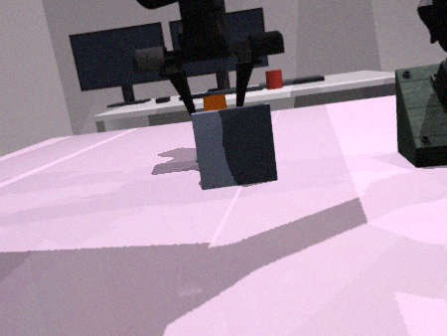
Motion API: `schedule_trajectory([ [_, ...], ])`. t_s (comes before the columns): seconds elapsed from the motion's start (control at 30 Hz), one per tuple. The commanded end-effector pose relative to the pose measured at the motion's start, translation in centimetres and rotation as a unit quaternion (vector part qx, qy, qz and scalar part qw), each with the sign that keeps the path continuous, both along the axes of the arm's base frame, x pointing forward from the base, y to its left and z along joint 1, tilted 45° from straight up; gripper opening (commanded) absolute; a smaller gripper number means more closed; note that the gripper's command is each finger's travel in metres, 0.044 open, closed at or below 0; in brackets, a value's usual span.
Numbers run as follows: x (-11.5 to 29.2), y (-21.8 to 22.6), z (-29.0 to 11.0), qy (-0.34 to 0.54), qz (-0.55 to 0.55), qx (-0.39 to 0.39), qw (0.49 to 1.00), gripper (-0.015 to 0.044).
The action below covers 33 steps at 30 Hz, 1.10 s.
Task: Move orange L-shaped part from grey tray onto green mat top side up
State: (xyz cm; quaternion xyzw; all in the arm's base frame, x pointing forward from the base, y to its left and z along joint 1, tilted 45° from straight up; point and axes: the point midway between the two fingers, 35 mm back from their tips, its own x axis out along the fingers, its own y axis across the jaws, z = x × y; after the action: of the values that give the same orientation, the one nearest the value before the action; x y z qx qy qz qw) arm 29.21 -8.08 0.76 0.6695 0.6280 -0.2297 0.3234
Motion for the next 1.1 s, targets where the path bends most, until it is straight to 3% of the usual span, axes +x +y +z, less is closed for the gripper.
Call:
schedule_trajectory([
  [0.0,0.0,0.0,0.0,0.000,0.000,0.000,1.000,0.0228],
  [0.1,0.0,0.0,0.0,0.000,0.000,0.000,1.000,0.0149],
  [0.43,0.0,0.0,0.0,0.000,0.000,0.000,1.000,0.0082],
  [0.53,0.0,0.0,0.0,0.000,0.000,0.000,1.000,0.0003],
  [1.07,-0.3,-1.0,1.0,0.002,-0.001,0.002,1.000,0.0000],
])
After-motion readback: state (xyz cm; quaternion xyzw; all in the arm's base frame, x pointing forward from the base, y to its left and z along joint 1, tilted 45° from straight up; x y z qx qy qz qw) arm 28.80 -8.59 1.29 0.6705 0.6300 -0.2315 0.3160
